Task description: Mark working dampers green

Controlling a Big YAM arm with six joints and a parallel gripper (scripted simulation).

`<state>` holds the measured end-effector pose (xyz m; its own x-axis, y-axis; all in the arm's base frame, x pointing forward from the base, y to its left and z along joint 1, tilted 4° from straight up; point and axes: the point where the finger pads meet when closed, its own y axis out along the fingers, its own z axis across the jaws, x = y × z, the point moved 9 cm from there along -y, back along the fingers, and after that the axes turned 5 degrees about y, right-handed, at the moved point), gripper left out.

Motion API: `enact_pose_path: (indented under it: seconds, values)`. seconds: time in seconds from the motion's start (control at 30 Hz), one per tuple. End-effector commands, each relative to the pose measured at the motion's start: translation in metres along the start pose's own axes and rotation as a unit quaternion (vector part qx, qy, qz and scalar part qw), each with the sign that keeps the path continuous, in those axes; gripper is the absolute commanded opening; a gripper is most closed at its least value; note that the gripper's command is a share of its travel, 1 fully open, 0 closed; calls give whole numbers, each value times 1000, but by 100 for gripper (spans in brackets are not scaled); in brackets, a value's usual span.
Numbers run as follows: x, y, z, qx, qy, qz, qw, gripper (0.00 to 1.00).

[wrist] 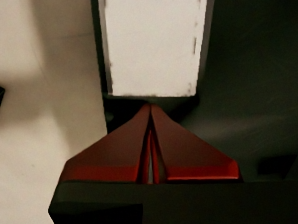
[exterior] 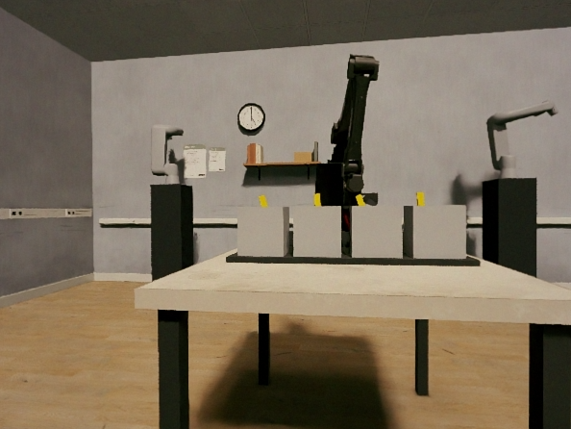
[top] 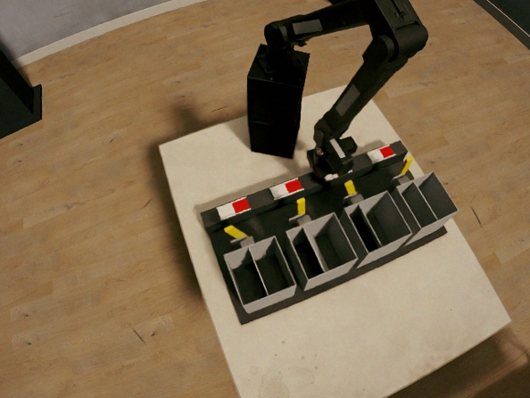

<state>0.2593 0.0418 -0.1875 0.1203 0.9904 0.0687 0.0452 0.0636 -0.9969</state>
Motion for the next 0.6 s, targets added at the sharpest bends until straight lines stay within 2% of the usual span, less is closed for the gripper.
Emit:
enact_pose_path:
  seconds: [0.0, 0.57]
  values:
    - [4, 1, -1, -2, -1, 1, 1000, 0]
    - [7, -1, -1, -2, 0, 1, 1000, 0]
